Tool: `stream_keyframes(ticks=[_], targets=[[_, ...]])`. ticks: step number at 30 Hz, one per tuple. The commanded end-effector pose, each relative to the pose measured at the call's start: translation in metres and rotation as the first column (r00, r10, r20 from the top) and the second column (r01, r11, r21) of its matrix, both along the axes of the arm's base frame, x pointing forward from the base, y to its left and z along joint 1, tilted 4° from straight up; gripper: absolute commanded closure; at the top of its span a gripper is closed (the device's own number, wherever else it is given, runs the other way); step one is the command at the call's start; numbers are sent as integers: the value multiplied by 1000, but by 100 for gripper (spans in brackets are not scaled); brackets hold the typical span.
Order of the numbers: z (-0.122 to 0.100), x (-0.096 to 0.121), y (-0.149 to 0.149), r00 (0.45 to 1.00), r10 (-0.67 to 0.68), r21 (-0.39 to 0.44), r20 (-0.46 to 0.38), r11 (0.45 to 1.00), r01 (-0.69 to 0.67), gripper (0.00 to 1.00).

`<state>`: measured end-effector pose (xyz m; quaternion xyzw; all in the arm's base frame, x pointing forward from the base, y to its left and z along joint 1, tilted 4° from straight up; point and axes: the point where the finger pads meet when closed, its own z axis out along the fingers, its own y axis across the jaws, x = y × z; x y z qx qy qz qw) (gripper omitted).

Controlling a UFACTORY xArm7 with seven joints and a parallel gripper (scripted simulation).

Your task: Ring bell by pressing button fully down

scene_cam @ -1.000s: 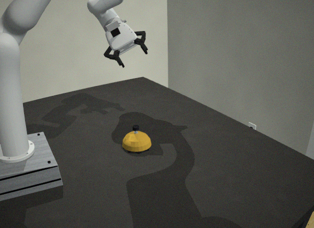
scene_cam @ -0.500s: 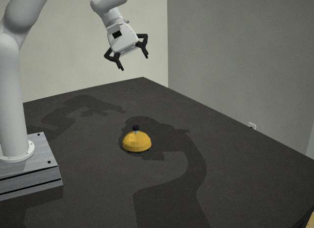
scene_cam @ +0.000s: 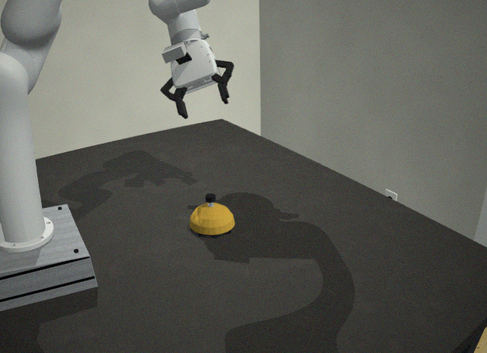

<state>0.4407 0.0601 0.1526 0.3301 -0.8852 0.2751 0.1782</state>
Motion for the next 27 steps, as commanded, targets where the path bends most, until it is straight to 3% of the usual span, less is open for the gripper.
stream_keyframes(ticks=[1, 3, 5, 9, 24, 25, 27], targets=[[1, 1, 0, 1000, -1, 5, 5, 1000, 1, 0], [1, 1, 0, 1000, -1, 5, 5, 1000, 1, 0], [-10, -18, -16, 992, -128, 112, 20, 986, 125, 0], [-14, -25, -22, 983, -181, 153, 26, 973, 175, 0], [-14, -25, -22, 983, -181, 153, 26, 973, 175, 0], [-20, -35, -31, 960, -276, 221, 38, 940, 261, 0], [-22, -39, -36, 947, -318, 249, 44, 921, 298, 0]])
